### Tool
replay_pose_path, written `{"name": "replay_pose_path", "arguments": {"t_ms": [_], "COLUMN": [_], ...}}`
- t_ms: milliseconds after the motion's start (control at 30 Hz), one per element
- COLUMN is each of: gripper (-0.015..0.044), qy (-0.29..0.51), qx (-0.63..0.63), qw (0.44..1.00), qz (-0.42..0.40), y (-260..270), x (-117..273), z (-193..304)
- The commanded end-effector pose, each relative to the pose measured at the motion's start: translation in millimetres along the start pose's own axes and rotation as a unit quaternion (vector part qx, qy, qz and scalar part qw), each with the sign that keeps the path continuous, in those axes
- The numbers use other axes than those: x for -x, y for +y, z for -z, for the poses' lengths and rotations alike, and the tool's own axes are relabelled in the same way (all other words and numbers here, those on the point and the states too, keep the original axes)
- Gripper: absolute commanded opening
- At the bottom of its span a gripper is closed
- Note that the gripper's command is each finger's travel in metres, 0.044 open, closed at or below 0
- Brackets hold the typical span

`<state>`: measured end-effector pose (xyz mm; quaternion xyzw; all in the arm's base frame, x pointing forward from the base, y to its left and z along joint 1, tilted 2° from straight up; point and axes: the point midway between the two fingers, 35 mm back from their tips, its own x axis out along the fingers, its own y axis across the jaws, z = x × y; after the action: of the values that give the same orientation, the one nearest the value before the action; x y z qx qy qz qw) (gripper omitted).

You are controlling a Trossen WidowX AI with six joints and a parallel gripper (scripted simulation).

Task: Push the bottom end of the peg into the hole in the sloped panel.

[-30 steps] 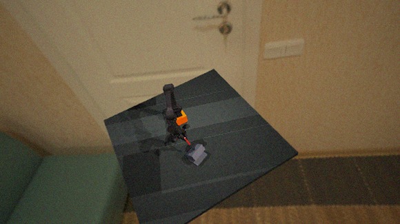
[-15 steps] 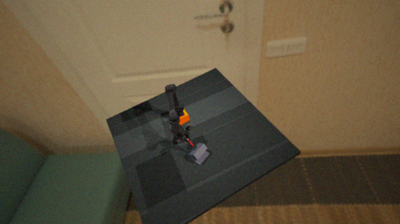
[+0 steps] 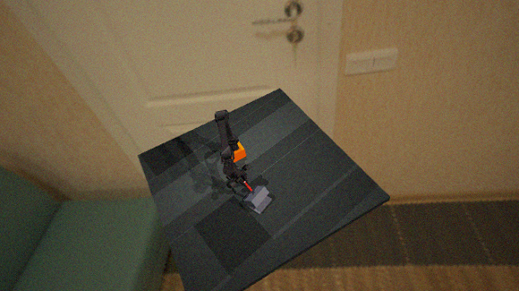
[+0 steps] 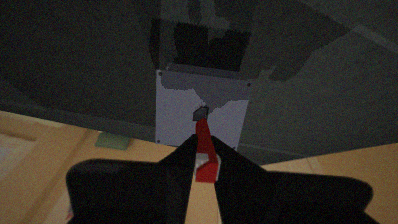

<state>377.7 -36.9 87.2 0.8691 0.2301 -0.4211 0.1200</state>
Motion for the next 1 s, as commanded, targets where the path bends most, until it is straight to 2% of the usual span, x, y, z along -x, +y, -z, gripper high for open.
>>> {"name": "replay_pose_path", "arguments": {"t_ms": [0,367,967], "gripper": [0.0000,0.0000,0.0000], "qy": [-0.004,-0.004,0.000], "qx": [-0.004,-0.004,0.000], "qw": [1.000,1.000,1.000], "qz": [0.001,0.001,0.000], "y": [-0.2,-0.4,-0.4], "x": [-7.8,-18.3,-13.9], "z": [-2.1,-4.0,-2.6]}}
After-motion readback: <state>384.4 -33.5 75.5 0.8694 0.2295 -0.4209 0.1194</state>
